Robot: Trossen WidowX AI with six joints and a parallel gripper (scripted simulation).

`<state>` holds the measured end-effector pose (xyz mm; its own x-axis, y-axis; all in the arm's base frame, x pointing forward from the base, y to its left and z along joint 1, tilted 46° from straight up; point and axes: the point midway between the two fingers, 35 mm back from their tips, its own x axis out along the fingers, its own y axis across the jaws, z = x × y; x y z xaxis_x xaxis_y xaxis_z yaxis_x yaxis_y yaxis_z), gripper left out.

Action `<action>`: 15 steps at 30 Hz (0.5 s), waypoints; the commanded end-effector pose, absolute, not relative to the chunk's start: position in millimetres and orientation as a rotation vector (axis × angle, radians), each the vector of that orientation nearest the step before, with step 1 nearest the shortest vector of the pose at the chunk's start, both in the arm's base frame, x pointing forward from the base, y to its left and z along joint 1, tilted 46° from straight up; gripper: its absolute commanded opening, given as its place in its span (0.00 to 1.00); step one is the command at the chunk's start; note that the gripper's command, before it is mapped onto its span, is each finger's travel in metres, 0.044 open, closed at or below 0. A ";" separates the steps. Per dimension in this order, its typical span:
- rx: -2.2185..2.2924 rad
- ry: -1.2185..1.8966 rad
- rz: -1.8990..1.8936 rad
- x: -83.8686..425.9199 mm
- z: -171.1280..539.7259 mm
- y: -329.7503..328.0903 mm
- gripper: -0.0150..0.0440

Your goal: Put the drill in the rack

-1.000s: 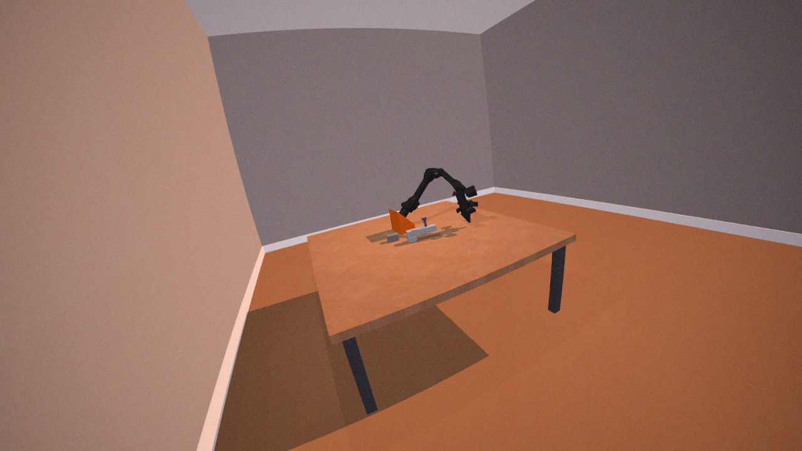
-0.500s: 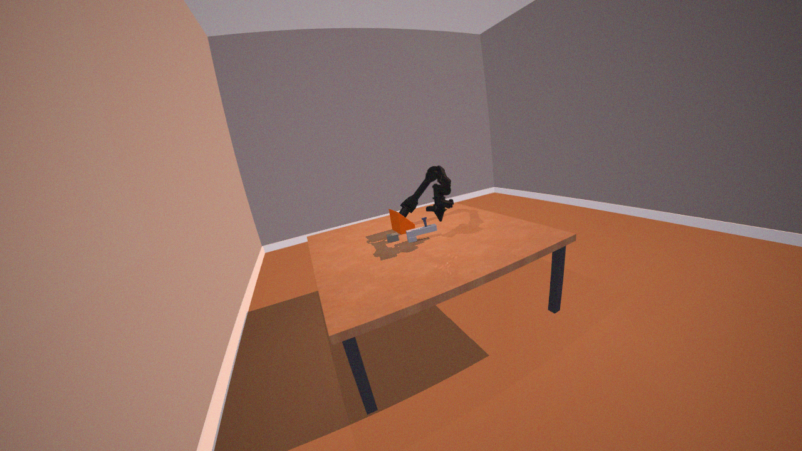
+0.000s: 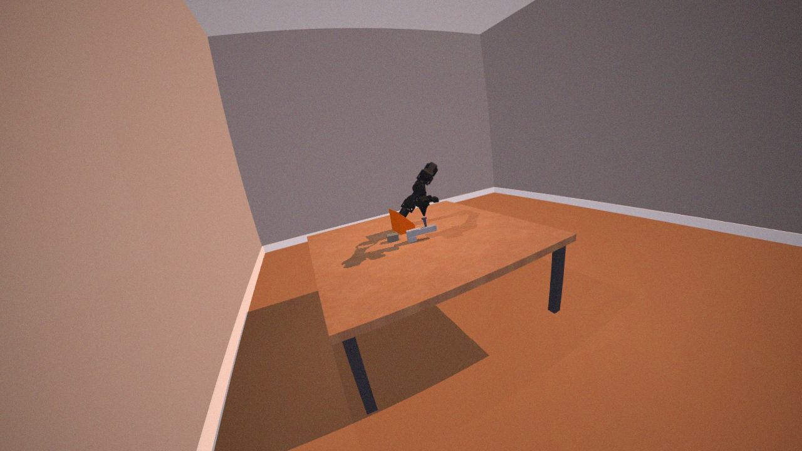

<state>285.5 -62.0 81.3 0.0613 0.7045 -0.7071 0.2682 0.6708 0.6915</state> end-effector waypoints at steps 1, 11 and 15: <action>0.846 1.521 0.394 285.3 80.1 -61.3 0.25; 0.861 1.531 0.388 283.6 70.5 -54.1 0.25; 0.861 1.531 0.388 283.4 69.4 -52.8 0.25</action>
<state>283.8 -56.5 71.5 0.0569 0.7057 -0.7062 0.2857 0.6663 0.6888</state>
